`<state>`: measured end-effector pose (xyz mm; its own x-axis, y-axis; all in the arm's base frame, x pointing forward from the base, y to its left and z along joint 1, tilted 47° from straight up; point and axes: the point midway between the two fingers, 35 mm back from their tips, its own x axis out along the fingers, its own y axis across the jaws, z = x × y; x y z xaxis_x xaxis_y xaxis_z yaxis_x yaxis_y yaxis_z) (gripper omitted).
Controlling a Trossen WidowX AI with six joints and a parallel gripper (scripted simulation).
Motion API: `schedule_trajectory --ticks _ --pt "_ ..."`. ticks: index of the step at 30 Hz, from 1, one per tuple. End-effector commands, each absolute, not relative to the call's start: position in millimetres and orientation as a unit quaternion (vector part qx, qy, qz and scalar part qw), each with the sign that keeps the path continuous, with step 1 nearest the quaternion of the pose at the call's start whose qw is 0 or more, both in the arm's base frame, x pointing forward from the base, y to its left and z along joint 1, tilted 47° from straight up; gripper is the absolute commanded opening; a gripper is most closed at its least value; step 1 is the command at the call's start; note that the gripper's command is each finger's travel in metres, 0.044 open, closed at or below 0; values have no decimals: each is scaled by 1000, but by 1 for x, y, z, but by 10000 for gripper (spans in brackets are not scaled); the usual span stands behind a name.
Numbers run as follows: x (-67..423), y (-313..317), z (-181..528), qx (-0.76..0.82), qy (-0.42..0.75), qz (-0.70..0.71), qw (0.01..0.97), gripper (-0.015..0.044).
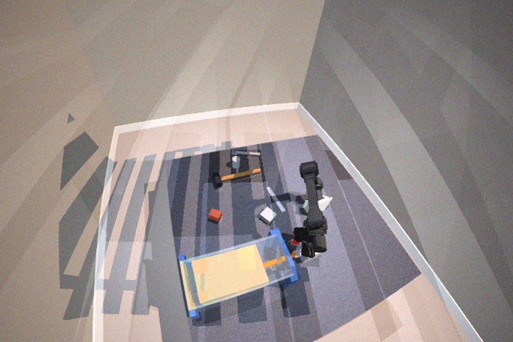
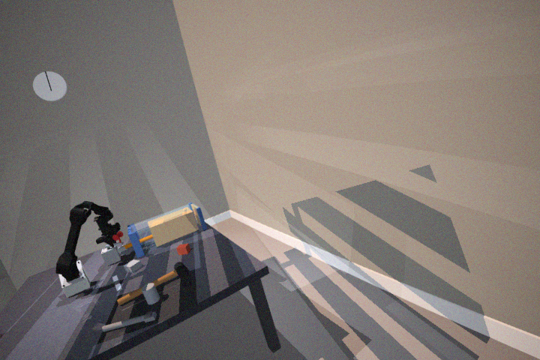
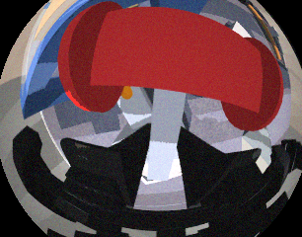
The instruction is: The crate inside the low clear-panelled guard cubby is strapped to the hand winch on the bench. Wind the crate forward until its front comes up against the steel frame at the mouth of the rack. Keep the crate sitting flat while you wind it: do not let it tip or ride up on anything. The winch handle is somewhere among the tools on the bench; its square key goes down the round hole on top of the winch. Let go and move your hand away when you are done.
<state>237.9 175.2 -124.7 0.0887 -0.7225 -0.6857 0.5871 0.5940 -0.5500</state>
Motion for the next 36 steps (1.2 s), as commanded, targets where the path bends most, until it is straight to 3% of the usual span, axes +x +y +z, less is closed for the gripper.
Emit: schedule_trajectory --ticks 1,36 --pt "237 174 -125 -57 499 -453 736 0" --pt "223 165 -118 72 400 -551 729 0"
